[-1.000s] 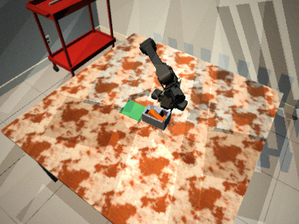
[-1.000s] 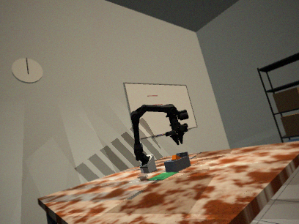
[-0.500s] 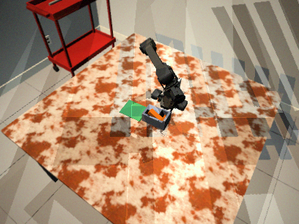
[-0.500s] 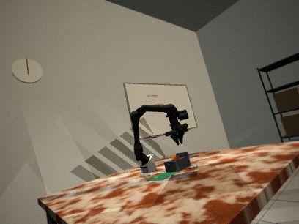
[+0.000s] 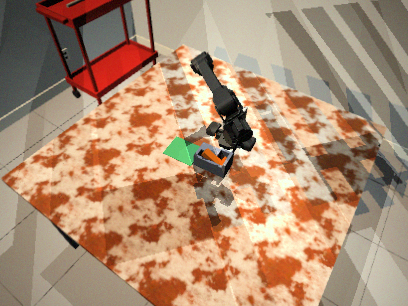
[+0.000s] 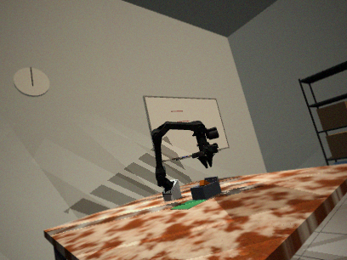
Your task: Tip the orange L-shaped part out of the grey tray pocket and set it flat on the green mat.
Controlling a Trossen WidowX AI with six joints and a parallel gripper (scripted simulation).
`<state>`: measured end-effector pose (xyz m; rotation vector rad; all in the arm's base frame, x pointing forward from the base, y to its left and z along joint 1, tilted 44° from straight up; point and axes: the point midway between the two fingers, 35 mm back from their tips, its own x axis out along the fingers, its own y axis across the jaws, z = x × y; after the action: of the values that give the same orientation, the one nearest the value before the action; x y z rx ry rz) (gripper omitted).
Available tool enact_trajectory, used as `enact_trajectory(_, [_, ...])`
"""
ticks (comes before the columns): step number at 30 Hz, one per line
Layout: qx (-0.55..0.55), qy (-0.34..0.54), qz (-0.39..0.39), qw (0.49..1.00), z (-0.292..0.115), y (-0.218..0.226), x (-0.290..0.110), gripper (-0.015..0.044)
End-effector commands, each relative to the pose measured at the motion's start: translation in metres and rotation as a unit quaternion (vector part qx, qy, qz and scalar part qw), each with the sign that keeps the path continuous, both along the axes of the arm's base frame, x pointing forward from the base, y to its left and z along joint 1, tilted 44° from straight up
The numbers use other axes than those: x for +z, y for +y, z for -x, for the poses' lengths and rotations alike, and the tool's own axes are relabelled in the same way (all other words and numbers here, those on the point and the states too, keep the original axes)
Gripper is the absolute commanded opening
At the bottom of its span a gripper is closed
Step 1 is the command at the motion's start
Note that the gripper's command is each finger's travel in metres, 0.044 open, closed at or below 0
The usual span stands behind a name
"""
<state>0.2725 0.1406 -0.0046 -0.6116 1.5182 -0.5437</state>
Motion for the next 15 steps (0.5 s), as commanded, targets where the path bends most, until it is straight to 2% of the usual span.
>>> enact_trajectory(1, [0.001, -0.001, -0.001, 1.0, -0.001, 0.0, 0.0, 0.018])
enact_trajectory(7, [0.0, 0.0, 0.0, 1.0, 0.0, -0.002, -0.002, 0.018])
enact_trajectory(15, [-0.008, 0.005, 0.004, 1.0, 0.003, -0.05, -0.051, 0.018])
